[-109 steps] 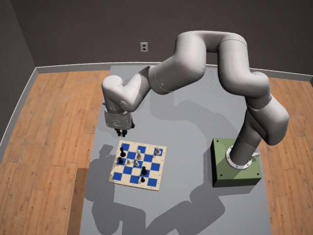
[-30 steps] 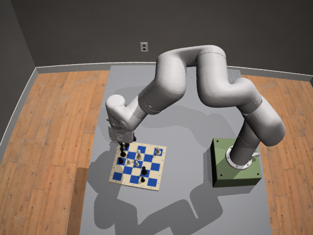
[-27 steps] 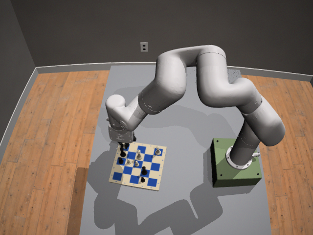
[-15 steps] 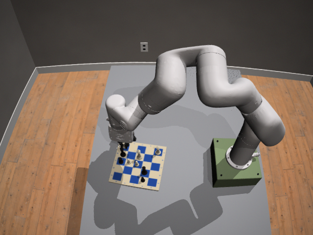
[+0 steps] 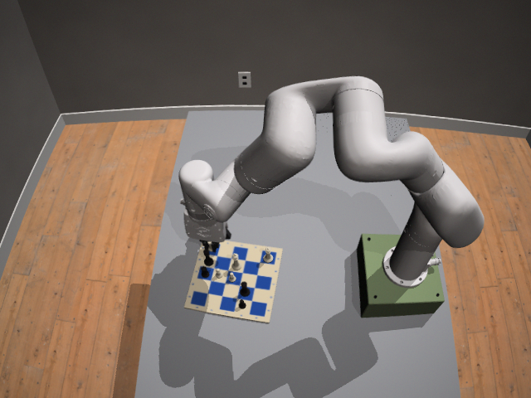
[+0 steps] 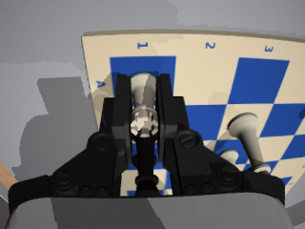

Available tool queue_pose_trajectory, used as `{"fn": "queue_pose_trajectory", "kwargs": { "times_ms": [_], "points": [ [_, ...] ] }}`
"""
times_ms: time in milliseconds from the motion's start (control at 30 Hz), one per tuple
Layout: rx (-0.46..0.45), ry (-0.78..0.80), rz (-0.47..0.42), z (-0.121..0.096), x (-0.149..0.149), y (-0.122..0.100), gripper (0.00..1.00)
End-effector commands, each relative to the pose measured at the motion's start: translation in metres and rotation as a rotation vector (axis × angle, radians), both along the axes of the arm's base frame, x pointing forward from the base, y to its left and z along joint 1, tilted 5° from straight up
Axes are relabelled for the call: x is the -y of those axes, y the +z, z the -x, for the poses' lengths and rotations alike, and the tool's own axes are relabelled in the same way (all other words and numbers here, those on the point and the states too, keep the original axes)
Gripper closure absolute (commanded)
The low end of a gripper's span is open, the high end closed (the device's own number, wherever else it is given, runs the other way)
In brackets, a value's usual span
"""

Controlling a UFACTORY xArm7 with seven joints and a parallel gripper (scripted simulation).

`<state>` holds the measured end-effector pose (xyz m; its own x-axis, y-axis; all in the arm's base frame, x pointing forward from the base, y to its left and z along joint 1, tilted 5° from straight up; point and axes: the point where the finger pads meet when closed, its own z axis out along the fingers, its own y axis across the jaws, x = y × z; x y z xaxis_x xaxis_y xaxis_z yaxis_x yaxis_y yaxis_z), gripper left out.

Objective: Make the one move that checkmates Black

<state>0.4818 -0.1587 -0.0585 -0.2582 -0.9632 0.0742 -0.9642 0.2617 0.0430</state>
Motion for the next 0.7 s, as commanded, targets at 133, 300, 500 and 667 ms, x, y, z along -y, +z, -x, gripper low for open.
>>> {"fn": "queue_pose_trajectory", "kwargs": {
  "times_ms": [133, 300, 500, 667],
  "points": [
    [0.004, 0.0, 0.001, -0.0018, 0.0005, 0.0016, 1.0],
    [0.004, 0.0, 0.001, -0.0017, 0.0005, 0.0014, 1.0],
    [0.004, 0.0, 0.001, -0.0017, 0.0006, 0.0002, 1.0],
    [0.004, 0.0, 0.001, -0.0016, 0.0006, -0.0011, 1.0]
  ]
}}
